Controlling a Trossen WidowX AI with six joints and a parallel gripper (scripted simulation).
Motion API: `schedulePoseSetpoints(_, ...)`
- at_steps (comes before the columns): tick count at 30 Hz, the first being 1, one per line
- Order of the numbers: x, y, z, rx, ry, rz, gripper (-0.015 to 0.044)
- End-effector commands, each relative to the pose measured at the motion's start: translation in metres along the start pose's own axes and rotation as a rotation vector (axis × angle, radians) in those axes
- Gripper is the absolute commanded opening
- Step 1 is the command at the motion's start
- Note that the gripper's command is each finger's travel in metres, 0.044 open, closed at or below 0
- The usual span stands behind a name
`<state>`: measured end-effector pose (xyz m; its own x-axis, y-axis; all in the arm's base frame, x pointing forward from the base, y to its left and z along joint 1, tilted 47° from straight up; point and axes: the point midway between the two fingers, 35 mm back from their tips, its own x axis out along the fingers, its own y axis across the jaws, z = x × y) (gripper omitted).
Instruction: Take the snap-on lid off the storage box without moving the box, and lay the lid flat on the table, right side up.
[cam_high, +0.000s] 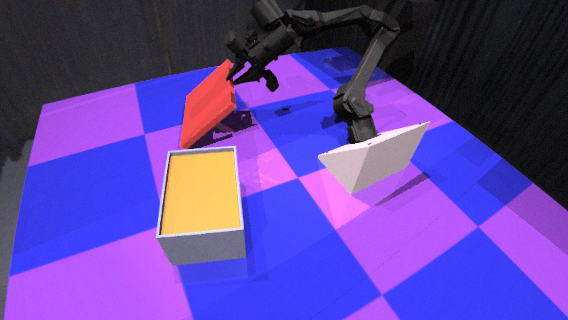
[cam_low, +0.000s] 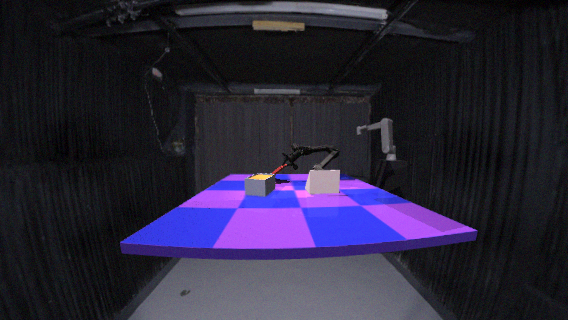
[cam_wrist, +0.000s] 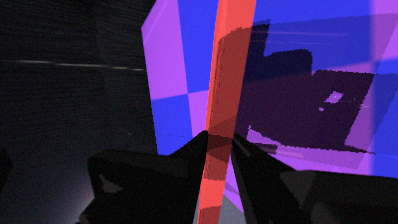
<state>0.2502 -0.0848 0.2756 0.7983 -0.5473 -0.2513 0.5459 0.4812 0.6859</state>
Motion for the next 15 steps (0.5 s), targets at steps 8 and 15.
schedulePoseSetpoints(8, 0.0051, -0.0050, 0.0000, -0.002, 0.003, 0.010, 0.0000)
schedulePoseSetpoints(15, 0.0087, -0.0092, 0.0001, -0.002, 0.002, 0.010, 0.0000)
